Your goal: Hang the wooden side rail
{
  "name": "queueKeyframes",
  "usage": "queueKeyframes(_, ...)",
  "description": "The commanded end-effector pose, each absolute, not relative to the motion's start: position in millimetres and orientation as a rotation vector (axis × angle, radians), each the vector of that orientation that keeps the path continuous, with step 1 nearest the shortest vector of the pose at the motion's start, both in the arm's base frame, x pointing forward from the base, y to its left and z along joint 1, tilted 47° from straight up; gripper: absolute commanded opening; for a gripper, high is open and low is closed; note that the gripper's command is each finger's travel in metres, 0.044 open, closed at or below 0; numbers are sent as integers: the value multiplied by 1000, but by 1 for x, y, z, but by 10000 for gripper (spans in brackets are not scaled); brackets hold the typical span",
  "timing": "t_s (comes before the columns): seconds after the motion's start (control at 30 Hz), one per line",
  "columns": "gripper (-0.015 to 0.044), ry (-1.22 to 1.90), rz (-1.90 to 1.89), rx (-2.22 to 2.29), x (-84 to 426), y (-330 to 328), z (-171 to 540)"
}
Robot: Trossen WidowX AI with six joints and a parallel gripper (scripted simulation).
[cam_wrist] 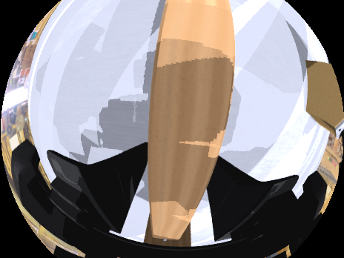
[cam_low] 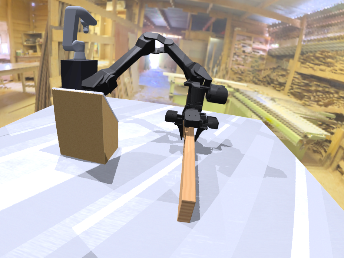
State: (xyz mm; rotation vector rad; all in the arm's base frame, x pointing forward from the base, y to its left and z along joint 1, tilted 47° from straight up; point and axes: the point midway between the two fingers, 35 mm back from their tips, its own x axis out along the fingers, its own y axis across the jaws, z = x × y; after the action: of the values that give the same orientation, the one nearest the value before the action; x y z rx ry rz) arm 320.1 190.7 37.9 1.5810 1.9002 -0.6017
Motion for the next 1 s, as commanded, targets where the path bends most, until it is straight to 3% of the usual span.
queueKeyframes(0.0,341,1900,-601,1581,320,190,39)
queueKeyframes(0.13,440,1899,-595,1581,324,173,54)
queueKeyframes(0.97,440,1891,-595,1590,331,142,46)
